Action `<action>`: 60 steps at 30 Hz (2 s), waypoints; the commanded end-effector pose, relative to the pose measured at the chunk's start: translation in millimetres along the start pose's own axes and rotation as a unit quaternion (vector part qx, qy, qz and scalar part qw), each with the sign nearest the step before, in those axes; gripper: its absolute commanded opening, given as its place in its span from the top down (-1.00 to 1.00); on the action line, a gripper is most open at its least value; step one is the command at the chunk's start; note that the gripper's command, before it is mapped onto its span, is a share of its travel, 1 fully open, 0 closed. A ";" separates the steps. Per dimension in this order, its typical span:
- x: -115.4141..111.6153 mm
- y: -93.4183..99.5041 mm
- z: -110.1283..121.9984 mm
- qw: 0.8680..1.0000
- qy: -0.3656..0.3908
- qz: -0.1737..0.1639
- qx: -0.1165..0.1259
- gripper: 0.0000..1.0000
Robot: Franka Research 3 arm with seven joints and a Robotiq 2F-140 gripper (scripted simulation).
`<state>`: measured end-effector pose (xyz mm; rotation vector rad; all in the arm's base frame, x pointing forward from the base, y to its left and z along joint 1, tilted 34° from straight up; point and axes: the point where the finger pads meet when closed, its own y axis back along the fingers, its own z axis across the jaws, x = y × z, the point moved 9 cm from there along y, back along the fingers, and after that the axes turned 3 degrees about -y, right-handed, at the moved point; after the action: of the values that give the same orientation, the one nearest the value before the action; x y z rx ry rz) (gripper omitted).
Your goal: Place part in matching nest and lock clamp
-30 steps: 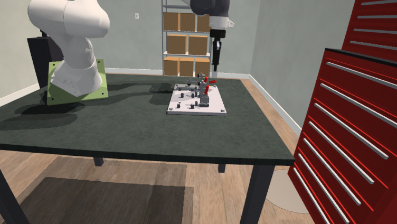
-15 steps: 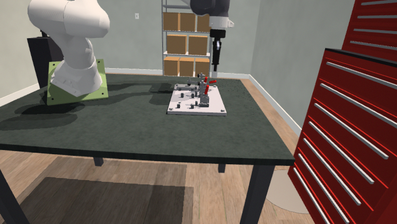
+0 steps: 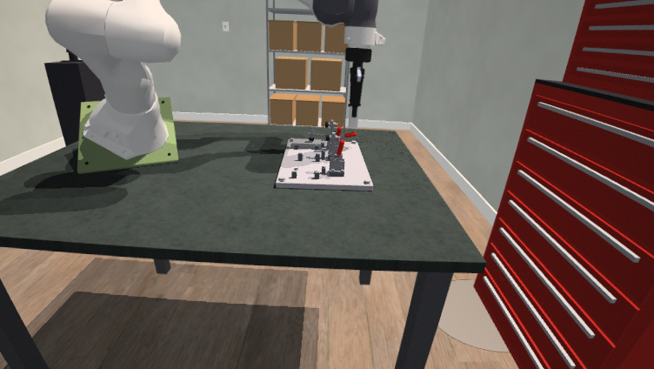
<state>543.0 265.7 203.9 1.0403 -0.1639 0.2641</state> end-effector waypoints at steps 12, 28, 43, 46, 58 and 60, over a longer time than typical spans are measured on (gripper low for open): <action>-0.6 0.5 1.2 1.000 -0.001 -0.001 -0.001 1.00; -0.6 1.5 1.2 1.000 -0.001 -0.001 -0.001 1.00; -0.6 1.5 1.2 1.000 -0.001 -0.001 -0.001 1.00; -0.6 1.4 1.2 1.000 -0.001 -0.001 -0.001 1.00; -1.3 -9.2 2.2 1.000 -0.001 -0.001 -0.001 1.00; -1.4 -11.0 2.4 1.000 -0.001 -0.001 -0.001 1.00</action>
<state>543.1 260.2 198.2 1.0377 -0.1645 0.2568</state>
